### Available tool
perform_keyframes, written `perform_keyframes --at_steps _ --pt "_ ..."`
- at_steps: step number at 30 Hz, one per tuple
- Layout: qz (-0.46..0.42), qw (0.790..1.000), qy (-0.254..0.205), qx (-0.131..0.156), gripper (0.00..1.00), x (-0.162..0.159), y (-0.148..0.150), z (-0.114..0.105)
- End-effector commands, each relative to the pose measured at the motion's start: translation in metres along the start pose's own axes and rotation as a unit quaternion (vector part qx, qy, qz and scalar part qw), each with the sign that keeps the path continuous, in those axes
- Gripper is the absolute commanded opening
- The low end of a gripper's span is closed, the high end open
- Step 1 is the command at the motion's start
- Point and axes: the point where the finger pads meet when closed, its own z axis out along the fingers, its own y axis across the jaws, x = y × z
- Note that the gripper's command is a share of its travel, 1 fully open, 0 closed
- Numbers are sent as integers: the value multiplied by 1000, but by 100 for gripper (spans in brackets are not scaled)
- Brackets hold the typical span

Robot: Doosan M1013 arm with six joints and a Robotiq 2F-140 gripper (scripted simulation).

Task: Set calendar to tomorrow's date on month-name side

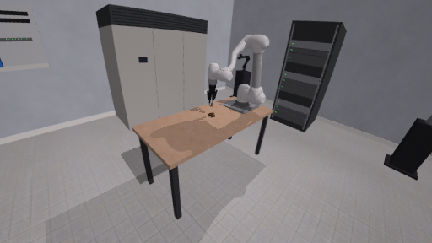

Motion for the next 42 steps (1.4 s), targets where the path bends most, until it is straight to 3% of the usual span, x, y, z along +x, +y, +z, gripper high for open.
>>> perform_keyframes --at_steps 1,8,16,23,26,28,33,39,42 --pt "0 1000 0 0 17 0 0 0" --pt "14 1000 0 0 17 3 0 0" --pt "153 988 0 0 17 28 3 2" --pt "269 963 0 0 17 50 3 3" --pt "270 963 0 0 17 50 3 3" --pt "336 942 0 0 17 63 4 4" --pt "392 920 0 0 17 74 3 5" --pt "489 872 0 0 17 95 3 7" --pt "499 867 0 0 17 97 2 7"
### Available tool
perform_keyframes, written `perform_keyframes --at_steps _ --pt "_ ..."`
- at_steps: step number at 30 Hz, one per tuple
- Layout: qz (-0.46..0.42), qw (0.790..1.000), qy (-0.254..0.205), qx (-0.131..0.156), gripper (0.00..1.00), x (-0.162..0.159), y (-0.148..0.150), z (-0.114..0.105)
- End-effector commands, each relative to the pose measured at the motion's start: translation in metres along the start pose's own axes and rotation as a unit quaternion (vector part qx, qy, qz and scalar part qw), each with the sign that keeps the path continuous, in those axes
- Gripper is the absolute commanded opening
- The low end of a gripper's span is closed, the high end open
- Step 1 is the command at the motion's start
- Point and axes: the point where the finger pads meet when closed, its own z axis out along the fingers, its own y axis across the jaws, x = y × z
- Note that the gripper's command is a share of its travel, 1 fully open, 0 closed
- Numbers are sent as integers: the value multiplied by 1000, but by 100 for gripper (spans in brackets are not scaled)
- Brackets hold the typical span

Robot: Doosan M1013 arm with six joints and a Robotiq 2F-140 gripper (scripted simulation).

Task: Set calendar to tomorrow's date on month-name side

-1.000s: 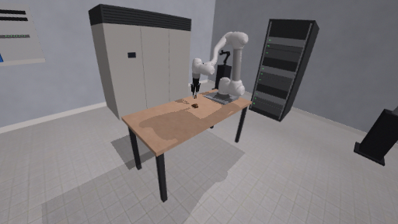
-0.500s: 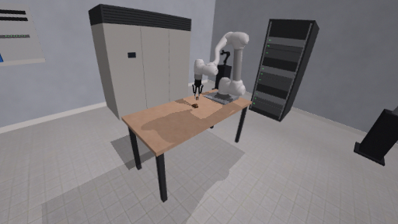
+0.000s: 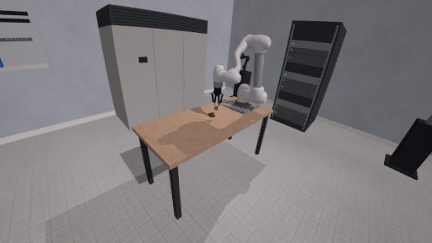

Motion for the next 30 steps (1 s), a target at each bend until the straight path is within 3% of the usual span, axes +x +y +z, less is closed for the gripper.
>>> perform_keyframes --at_steps 1,10,30 --pt "70 997 -4 -8 17 6 -11 1" --pt "187 982 -3 -8 17 17 -30 3" --pt "195 981 -3 -9 17 17 -30 7"
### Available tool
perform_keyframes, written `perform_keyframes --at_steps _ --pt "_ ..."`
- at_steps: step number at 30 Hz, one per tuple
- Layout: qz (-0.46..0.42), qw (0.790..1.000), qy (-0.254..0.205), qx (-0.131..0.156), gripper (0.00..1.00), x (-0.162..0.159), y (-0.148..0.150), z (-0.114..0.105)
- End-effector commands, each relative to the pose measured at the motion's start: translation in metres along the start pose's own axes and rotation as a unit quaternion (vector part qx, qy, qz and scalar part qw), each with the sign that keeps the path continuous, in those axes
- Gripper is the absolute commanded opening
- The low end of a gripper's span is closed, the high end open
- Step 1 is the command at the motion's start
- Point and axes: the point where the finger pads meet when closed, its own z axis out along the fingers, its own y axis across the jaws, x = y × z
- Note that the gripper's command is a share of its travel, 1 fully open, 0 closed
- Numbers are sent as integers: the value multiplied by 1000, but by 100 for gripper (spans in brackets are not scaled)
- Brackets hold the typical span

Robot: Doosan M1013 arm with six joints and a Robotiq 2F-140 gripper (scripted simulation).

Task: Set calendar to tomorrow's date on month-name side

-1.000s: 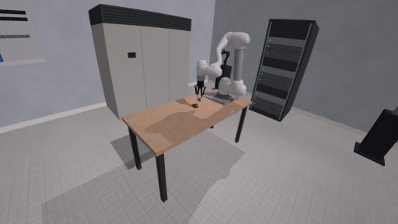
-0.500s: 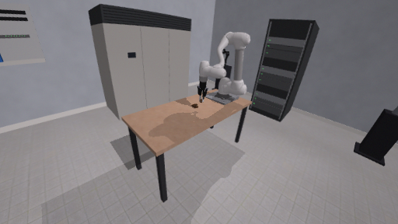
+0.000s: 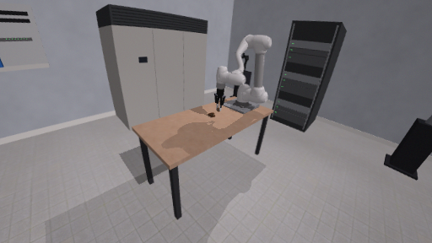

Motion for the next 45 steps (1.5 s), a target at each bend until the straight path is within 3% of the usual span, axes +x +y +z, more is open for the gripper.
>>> perform_keyframes --at_steps 1,6,19,29,45 --pt "5 1000 0 0 17 0 0 4" --pt "5 1000 0 0 17 0 0 14" --pt "5 1000 0 0 17 1 -2 76" --pt "5 1000 0 0 17 1 -2 94" --pt "5 1000 0 0 17 1 -2 95"
